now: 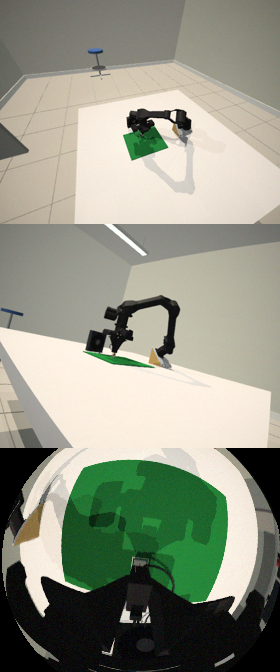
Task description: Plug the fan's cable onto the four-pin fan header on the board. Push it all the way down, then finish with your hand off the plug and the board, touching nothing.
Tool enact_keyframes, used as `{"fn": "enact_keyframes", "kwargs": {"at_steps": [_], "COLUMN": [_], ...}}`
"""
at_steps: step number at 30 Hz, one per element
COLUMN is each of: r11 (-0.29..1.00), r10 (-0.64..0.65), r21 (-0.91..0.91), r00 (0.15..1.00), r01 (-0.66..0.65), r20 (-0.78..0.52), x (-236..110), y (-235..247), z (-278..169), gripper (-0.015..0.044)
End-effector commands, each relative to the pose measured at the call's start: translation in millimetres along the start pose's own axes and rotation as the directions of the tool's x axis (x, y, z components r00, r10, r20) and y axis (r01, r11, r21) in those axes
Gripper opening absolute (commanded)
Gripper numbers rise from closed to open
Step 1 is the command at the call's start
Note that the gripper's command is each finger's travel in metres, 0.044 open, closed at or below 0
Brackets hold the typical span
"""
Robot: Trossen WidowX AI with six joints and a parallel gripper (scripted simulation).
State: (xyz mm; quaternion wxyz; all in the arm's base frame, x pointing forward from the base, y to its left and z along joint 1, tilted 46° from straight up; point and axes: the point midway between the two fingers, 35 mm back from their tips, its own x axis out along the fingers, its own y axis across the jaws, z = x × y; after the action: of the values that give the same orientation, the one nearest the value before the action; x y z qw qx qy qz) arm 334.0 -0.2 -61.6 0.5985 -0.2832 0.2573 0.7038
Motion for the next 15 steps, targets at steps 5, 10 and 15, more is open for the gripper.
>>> {"fn": "enact_keyframes", "kwargs": {"at_steps": [5,10,15], "r11": [1.0,1.0,1.0], "r10": [-0.002,-0.002,-0.002], "r21": [0.005,0.006,0.006], "r00": [1.0,1.0,1.0], "r01": [0.002,0.002,0.002], "r20": [0.003,0.003,0.003], "x": [2.1,3.3,4.1], "y": [-0.3,-0.3,-0.2], "z": [0.2,0.2,0.2], "gripper": [0.0,0.0,0.0]}}
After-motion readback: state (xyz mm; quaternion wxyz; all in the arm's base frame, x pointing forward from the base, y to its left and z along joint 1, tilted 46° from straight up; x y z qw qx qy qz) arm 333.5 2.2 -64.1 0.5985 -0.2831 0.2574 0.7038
